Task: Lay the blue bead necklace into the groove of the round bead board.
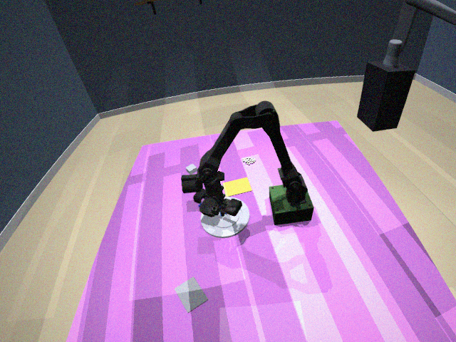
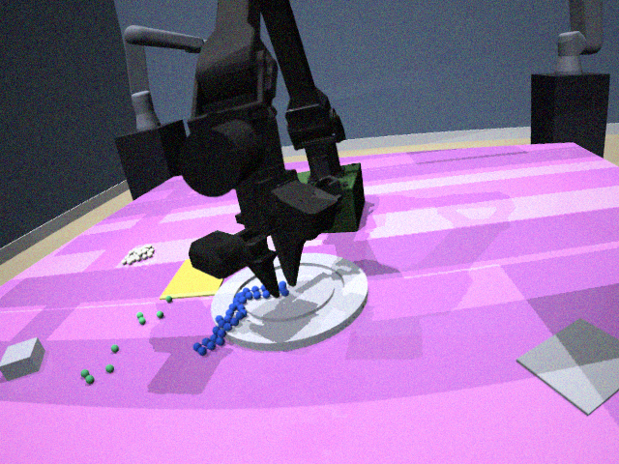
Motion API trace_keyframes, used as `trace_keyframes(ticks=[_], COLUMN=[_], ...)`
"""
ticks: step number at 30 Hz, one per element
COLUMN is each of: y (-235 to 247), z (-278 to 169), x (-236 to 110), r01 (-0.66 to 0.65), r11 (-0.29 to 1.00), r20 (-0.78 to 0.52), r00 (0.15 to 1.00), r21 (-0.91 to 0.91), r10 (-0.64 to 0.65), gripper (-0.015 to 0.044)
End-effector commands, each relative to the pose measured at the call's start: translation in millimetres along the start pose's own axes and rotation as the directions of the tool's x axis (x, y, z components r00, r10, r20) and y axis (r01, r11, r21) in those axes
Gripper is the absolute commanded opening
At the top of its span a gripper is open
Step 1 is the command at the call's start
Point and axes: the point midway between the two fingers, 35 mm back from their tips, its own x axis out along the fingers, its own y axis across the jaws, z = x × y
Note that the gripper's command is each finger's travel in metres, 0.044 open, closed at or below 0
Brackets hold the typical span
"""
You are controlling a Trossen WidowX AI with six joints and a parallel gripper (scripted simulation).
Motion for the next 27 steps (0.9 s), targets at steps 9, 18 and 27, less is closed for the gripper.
trace_keyframes(ticks=[9,18,27], y=[2.0,2.0,2.0], z=[-1.1,-1.1,-1.1], x=[5.7,5.7,5.7], r01=[-0.007,-0.007,-0.007], r11=[1.000,1.000,1.000], r20=[-0.004,-0.004,-0.004], r00=[1.000,1.000,1.000], r21=[-0.001,-0.001,-0.001], r10=[0.007,0.007,0.007], gripper=[0.0094,0.0000,0.0000])
